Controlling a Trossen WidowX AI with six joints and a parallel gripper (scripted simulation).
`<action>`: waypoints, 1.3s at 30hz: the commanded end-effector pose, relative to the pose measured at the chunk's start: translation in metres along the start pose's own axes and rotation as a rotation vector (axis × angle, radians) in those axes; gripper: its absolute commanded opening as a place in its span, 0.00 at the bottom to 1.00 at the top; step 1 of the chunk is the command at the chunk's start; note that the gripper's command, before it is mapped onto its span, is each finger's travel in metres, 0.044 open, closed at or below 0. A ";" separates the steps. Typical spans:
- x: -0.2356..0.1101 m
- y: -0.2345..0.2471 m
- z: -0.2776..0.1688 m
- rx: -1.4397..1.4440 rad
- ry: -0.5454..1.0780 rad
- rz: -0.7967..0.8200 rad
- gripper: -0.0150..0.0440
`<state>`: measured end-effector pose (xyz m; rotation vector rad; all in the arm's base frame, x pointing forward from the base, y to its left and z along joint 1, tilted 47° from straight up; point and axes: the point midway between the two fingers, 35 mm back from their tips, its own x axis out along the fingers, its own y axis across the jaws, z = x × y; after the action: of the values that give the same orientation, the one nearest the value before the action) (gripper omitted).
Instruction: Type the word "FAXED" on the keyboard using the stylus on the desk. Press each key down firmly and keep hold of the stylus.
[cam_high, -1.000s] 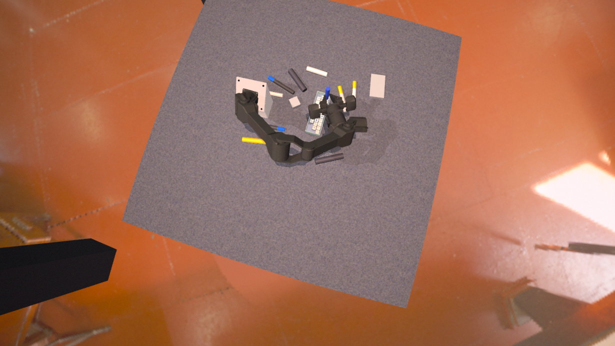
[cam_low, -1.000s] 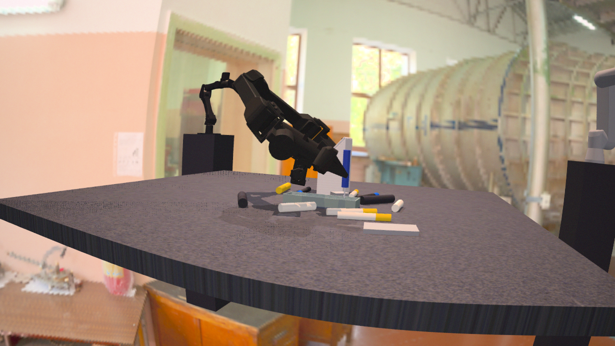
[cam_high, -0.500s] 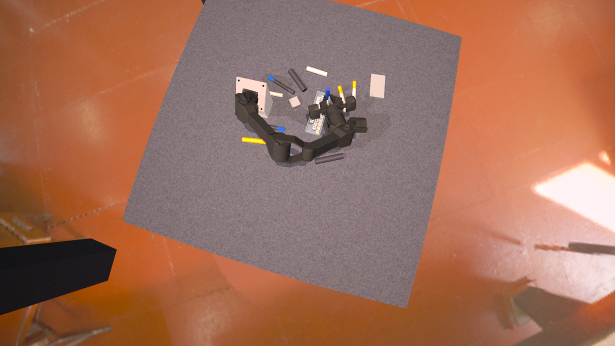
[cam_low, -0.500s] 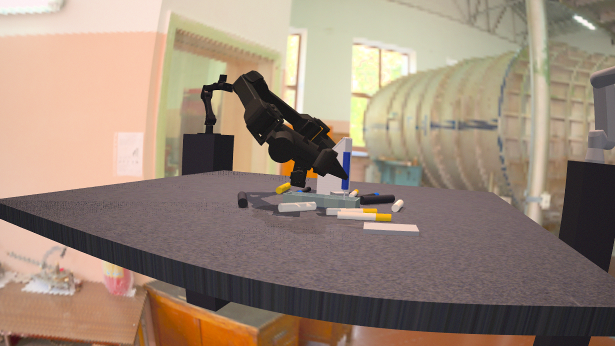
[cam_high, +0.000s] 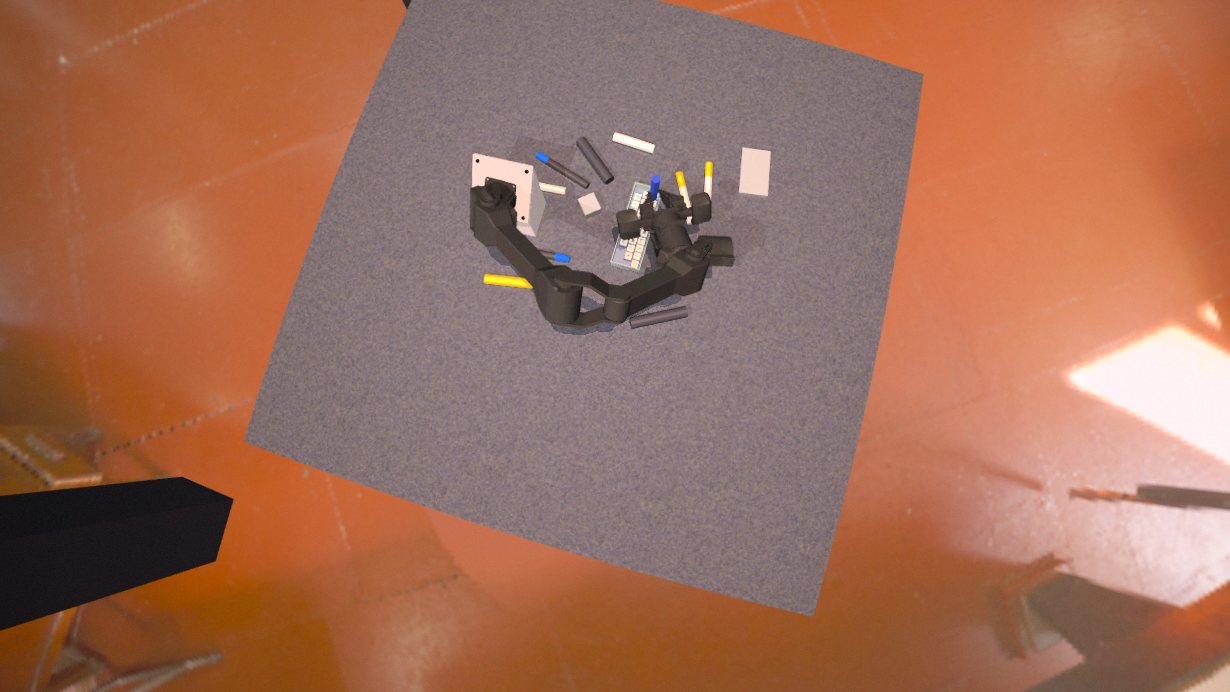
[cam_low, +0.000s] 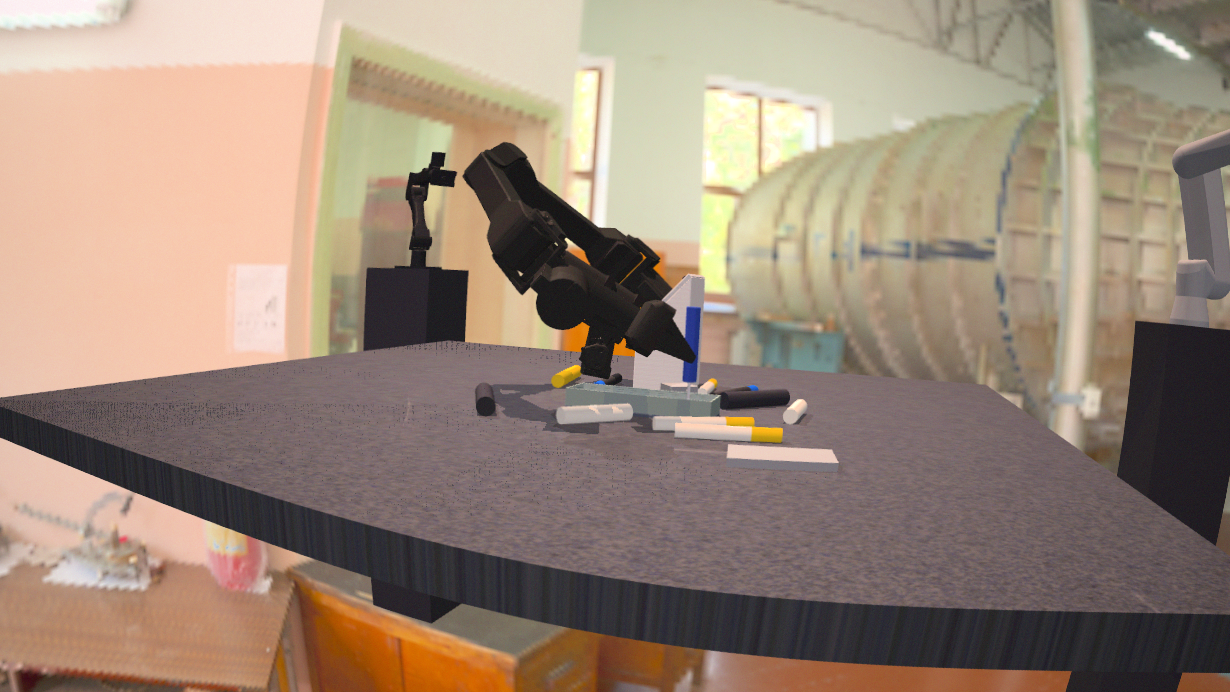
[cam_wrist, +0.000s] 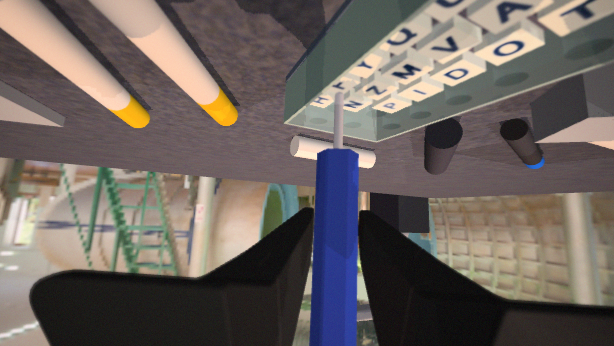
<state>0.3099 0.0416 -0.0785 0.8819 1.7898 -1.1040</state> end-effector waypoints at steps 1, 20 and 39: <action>0.001 0.000 0.003 -0.002 -0.005 0.000 0.39; 0.003 0.000 0.006 -0.002 -0.005 0.000 0.39; -0.015 0.001 -0.026 -0.016 -0.012 0.004 0.39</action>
<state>0.3098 0.0658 -0.0576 0.8651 1.7833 -1.0855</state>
